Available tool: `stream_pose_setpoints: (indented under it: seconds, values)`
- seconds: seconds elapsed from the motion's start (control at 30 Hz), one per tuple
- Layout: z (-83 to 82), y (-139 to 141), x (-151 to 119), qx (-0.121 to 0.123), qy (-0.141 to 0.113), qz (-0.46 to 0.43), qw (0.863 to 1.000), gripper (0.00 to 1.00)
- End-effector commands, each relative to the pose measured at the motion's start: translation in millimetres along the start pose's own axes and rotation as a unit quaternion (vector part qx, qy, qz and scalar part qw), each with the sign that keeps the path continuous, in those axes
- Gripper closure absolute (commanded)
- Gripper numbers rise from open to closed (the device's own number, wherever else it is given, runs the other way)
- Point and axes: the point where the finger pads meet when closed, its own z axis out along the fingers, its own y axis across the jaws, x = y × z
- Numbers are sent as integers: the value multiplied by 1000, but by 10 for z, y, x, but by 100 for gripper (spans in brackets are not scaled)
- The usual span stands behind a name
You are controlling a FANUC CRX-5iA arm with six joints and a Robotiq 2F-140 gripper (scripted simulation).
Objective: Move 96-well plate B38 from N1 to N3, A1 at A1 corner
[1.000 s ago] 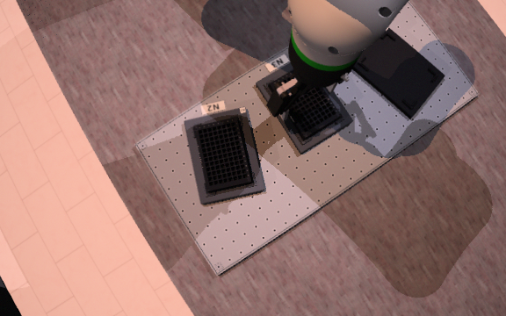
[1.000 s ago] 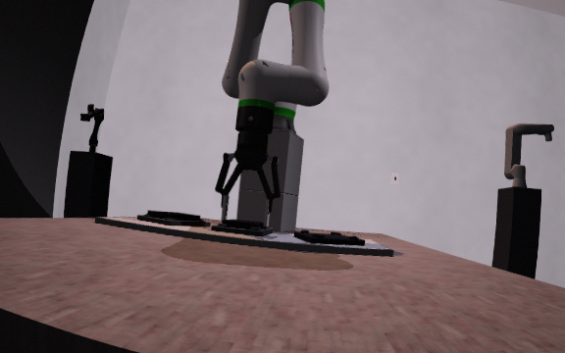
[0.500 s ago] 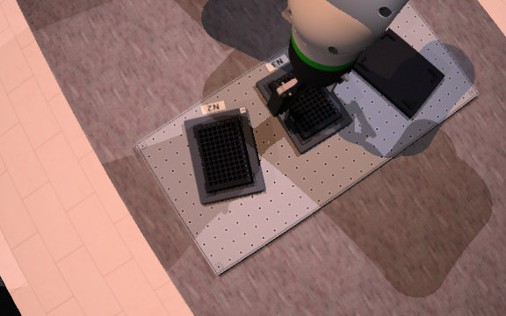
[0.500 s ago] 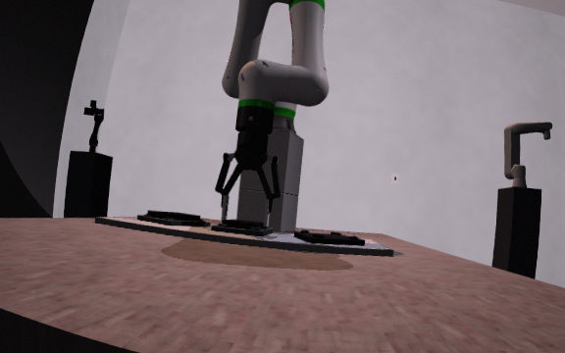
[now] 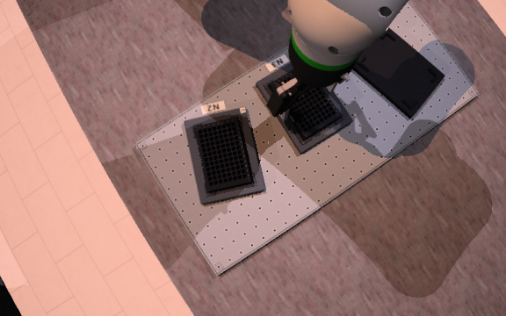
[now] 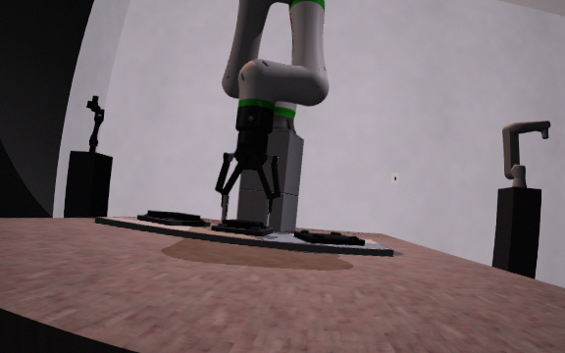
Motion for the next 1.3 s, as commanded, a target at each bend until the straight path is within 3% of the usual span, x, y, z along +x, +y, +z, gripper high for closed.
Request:
stream_pose_setpoints:
  seconds: [0.0,1.27]
  values:
    - [-15,1,2,0,0,0,1000,34]
    - [-412,1,2,0,0,0,1000,34]
